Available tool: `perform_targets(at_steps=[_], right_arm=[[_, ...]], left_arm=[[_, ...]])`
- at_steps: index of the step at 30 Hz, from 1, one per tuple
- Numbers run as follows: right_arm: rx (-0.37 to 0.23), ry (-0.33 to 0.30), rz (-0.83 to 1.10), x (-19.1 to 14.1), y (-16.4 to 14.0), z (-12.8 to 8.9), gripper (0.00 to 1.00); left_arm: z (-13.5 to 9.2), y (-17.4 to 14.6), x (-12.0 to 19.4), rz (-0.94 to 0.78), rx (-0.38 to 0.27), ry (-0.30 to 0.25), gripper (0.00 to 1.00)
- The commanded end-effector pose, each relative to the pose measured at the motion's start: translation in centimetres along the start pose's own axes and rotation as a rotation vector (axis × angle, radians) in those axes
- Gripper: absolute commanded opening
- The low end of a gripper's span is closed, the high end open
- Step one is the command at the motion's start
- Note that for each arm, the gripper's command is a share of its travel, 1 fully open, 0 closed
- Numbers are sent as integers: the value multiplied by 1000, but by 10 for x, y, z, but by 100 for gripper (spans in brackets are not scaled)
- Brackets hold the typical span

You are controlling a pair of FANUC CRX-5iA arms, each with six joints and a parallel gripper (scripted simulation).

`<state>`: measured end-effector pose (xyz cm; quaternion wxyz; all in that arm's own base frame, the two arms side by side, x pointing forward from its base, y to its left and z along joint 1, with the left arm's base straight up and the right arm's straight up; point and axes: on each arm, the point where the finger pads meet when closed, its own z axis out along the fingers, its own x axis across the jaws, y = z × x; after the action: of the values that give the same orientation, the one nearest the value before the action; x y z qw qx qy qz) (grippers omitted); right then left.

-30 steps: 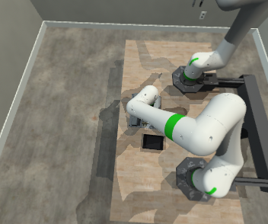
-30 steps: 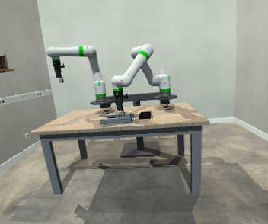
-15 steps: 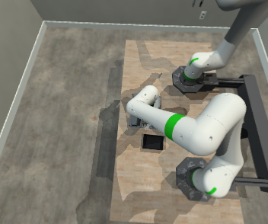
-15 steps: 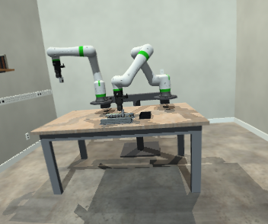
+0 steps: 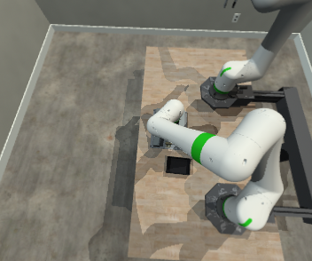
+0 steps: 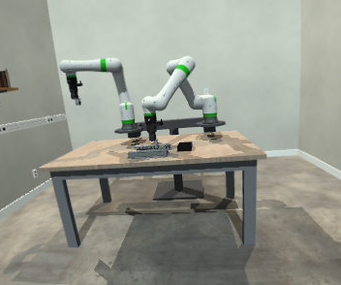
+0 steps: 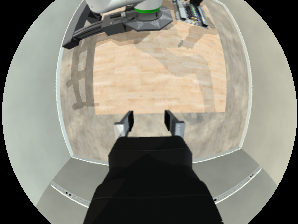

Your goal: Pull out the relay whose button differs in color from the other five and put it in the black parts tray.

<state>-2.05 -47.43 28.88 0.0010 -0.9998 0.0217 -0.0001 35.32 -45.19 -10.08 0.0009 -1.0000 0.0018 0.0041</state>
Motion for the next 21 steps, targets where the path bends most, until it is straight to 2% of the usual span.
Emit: perform_targets(at_steps=[1,11,21], right_arm=[[-2,0,0,0,0,-1,100],[-2,0,0,0,0,-1,100],[-2,0,0,0,0,-1,100]], left_arm=[[-1,1,1,0,-2,-11,0],[-1,1,1,0,-2,-19,0],[-1,1,0,0,-2,10,0]])
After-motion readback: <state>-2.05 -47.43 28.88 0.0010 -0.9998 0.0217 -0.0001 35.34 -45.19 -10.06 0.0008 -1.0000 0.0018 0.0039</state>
